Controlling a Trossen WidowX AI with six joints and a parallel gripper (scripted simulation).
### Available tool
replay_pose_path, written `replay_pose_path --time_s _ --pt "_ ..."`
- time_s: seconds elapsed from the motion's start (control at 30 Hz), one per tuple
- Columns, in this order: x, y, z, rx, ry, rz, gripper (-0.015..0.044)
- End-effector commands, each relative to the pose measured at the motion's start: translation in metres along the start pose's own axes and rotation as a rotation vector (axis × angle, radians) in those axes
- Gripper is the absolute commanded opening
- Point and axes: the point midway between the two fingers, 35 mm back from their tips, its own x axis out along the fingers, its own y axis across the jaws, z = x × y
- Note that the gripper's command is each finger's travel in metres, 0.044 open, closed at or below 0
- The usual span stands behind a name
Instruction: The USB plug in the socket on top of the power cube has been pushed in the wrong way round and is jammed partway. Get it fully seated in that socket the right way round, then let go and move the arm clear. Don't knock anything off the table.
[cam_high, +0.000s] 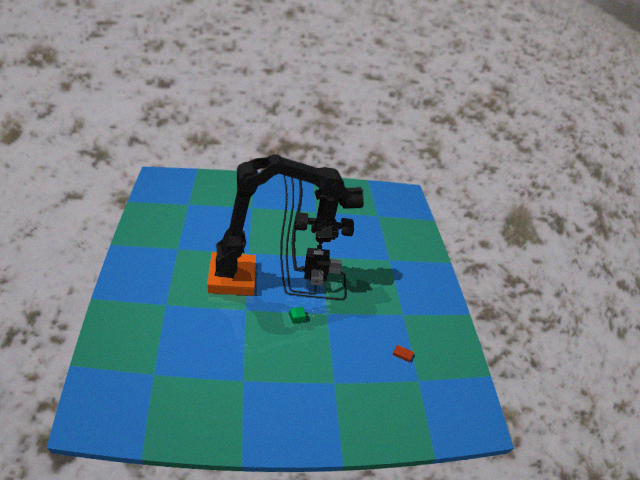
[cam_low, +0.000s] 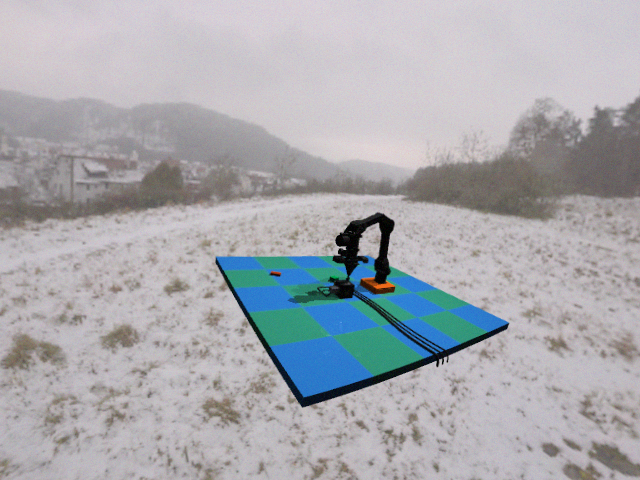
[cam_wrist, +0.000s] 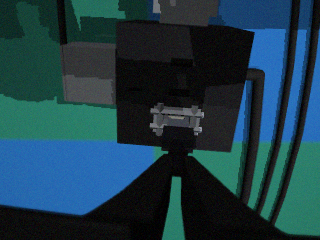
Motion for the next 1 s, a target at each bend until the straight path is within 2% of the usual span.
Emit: replay_pose_path --time_s 0.0,0.97 --pt "0.0003 0.0002 -0.0010 -0.005 0.009 0.001 0.0000" --pt "0.0038 0.0004 -0.0019 -0.005 0.021 0.002 0.0000"
